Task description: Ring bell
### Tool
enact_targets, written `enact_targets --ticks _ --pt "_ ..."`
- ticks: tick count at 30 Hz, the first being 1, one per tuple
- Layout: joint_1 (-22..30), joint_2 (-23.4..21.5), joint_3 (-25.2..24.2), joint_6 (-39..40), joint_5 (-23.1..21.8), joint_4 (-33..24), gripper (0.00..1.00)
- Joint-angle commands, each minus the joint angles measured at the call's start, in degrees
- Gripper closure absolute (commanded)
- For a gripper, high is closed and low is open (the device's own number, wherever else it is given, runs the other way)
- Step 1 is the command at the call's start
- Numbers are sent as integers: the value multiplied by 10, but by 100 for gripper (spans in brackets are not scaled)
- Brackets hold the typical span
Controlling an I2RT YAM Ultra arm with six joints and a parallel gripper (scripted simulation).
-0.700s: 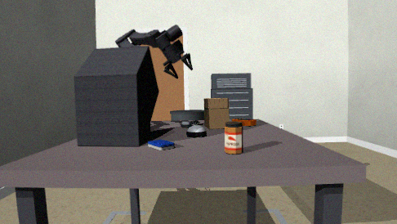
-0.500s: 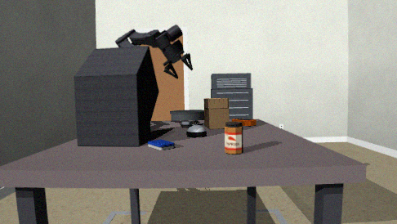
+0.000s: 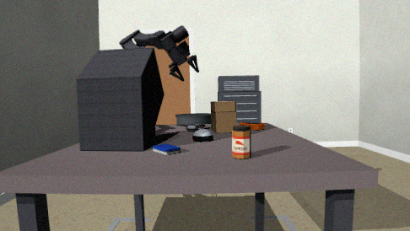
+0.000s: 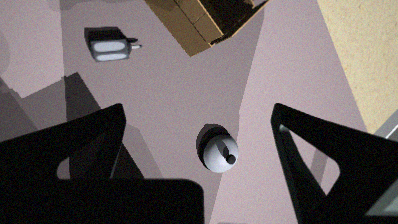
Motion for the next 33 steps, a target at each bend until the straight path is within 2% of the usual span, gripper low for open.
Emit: enact_targets --ticks 1,6,11,13,28,30,31,33 --pt "4 17 20 10 6 -1 0" --pt "10 69 43 41 19 -8 0" --pt "24 173 90 102 47 -12 0" --pt "24 173 90 102 47 -12 0" --pt "98 634 299 354 166 -24 0" --pt "98 634 299 354 166 -24 0" --pt "105 673 326 368 171 -30 0" --pt "111 711 343 389 181 -33 0"
